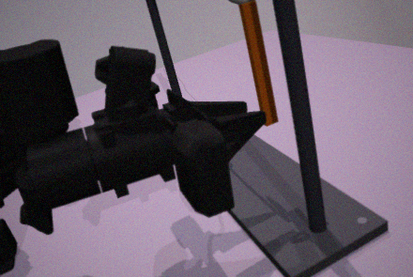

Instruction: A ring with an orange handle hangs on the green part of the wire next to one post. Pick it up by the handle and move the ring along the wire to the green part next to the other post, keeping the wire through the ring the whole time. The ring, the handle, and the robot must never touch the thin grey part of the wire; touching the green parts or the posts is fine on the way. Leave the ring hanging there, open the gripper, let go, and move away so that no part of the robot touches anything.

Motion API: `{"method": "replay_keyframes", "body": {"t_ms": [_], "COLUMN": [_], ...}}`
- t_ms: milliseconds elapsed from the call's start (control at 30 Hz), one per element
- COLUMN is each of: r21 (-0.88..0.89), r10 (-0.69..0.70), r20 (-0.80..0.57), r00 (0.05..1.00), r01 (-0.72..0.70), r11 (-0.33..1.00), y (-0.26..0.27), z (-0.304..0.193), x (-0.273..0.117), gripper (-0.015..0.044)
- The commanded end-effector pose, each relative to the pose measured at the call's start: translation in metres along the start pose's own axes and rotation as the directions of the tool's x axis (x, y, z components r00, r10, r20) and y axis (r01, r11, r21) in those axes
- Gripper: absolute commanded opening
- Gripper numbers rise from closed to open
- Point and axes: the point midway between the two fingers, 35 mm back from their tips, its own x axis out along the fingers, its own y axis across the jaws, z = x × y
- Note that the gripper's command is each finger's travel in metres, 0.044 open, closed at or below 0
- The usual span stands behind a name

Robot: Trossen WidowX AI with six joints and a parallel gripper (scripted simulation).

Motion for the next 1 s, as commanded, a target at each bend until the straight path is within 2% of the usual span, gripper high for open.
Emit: {"method": "replay_keyframes", "body": {"t_ms": [0,967], "r21": [0.001,0.002], "r10": [-0.004,-0.004], "r20": [0.005,0.011], "r00": [1.000,1.000], "r01": [0.004,0.004], "r11": [1.000,1.000], "y": [-0.002,0.002], "z": [0.002,0.001], "x": [0.007,0.050], "gripper": [0.0160,0.0160]}}
